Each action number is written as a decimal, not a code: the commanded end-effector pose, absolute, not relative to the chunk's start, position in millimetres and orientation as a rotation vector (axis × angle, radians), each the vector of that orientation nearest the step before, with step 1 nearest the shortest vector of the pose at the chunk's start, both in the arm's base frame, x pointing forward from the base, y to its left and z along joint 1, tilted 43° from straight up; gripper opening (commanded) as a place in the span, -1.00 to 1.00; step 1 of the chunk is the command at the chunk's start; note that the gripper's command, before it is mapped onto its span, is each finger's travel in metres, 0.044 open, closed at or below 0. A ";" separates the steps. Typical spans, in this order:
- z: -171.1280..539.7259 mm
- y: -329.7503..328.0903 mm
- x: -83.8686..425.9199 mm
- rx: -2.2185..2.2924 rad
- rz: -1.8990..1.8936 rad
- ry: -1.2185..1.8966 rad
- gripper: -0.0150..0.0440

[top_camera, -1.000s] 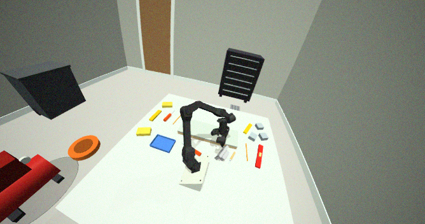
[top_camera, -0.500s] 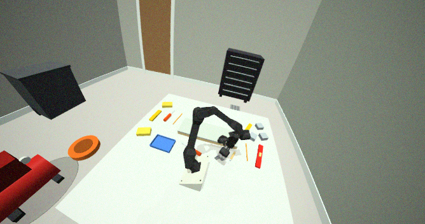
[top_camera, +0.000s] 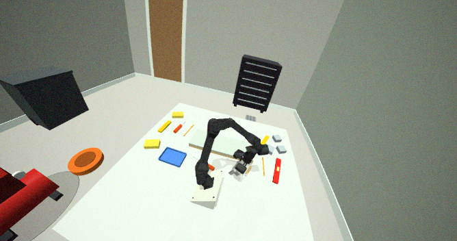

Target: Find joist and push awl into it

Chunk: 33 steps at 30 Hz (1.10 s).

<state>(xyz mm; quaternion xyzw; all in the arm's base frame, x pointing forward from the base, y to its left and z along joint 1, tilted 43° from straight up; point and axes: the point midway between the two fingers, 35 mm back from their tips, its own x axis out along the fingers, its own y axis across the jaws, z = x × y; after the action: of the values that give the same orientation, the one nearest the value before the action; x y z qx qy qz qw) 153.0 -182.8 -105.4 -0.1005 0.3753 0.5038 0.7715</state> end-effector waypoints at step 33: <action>-139.2 -151.7 159.1 -0.210 1.095 0.810 0.84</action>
<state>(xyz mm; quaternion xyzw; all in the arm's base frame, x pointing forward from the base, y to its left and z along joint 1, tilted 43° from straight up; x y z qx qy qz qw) 158.7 -152.2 -138.5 -0.0990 0.3735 0.5073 0.7703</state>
